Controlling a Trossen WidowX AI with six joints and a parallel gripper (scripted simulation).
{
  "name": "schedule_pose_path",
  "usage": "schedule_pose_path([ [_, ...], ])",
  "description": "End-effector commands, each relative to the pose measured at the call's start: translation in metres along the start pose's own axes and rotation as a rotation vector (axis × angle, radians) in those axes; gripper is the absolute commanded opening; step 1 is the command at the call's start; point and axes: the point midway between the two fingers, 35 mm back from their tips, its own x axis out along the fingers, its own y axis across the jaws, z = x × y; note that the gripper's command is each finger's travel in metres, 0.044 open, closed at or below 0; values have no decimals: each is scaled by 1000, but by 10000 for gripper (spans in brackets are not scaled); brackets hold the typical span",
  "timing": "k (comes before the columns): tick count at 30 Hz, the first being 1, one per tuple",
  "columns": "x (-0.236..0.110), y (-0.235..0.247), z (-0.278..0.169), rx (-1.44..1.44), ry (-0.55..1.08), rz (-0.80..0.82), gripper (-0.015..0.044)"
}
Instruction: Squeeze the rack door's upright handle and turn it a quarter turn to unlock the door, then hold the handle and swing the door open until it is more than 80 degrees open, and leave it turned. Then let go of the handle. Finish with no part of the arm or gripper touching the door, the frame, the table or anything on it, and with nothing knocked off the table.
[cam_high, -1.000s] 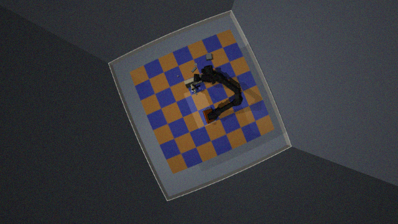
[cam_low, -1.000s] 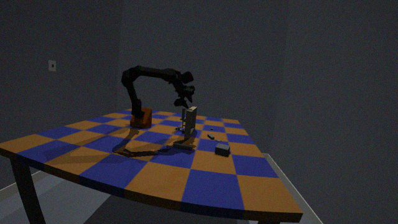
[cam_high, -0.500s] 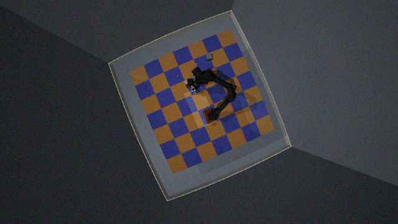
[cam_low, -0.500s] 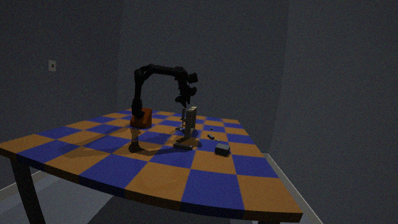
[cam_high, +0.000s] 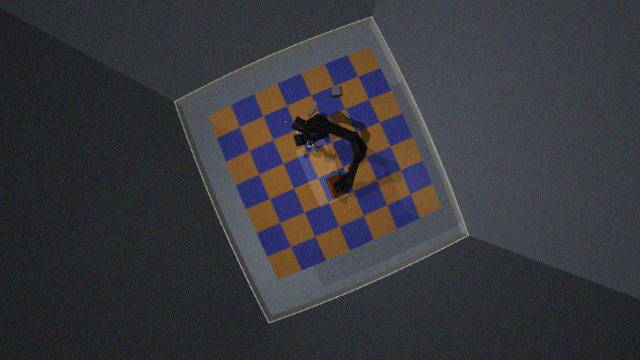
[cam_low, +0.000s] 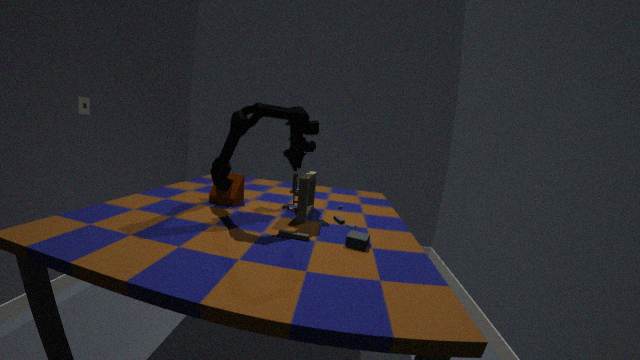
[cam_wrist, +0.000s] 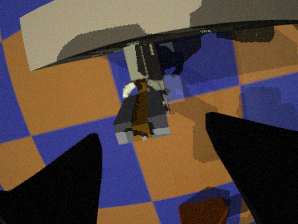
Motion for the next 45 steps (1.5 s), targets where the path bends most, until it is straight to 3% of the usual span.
schedule_pose_path([
  [1,-2,9,-5,-44,5,-91,283],
  [10,-2,13,-8,-69,8,-137,283],
  [45,55,6,-9,-68,68,-94,283],
])
